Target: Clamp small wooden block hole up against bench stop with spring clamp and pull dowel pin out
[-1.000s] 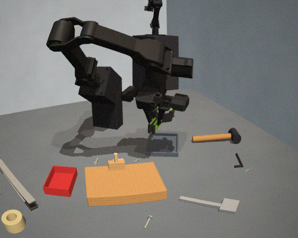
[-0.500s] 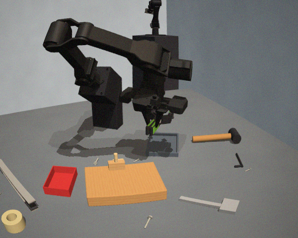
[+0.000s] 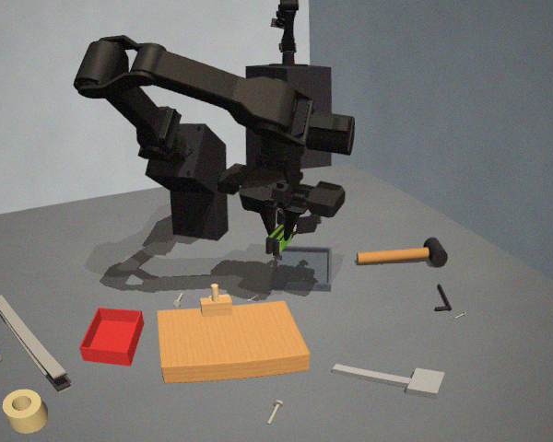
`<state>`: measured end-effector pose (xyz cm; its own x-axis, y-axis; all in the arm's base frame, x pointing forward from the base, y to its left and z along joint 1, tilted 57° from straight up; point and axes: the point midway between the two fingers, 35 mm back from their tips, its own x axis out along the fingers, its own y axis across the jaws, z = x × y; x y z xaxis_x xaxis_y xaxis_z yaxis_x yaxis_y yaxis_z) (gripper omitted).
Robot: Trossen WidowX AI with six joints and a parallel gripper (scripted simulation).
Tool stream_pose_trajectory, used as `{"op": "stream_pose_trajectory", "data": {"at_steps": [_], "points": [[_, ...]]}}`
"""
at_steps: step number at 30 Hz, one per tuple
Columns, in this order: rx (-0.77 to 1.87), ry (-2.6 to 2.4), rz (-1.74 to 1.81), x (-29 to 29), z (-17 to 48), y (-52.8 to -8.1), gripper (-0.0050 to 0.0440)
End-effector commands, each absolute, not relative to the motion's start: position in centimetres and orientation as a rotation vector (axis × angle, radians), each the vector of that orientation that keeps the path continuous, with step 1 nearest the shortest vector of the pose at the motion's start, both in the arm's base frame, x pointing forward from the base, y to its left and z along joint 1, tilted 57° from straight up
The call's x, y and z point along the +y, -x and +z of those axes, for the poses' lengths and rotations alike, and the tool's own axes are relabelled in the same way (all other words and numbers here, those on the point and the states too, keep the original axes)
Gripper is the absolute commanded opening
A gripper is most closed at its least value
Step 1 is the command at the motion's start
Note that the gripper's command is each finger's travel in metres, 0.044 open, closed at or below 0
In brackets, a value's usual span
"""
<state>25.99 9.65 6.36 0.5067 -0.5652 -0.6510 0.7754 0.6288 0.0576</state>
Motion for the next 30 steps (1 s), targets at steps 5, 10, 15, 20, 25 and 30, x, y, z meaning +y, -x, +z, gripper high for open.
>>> {"op": "stream_pose_trajectory", "data": {"at_steps": [5, 10, 15, 20, 25, 30], "points": [[0.641, -0.389, -0.832, 9.4, 6.8, -26.1, 0.0], [0.64, -0.404, -0.837, 9.1, 7.0, -26.2, 0.0], [0.639, -0.418, -0.842, 8.8, 7.3, -26.3, 0.0], [0.638, -0.427, -0.846, 8.7, 7.4, -26.3, 0.0], [0.636, -0.441, -0.851, 8.4, 7.7, -26.4, 0.0], [0.635, -0.456, -0.855, 8.1, 7.9, -26.5, 0.0]]}}
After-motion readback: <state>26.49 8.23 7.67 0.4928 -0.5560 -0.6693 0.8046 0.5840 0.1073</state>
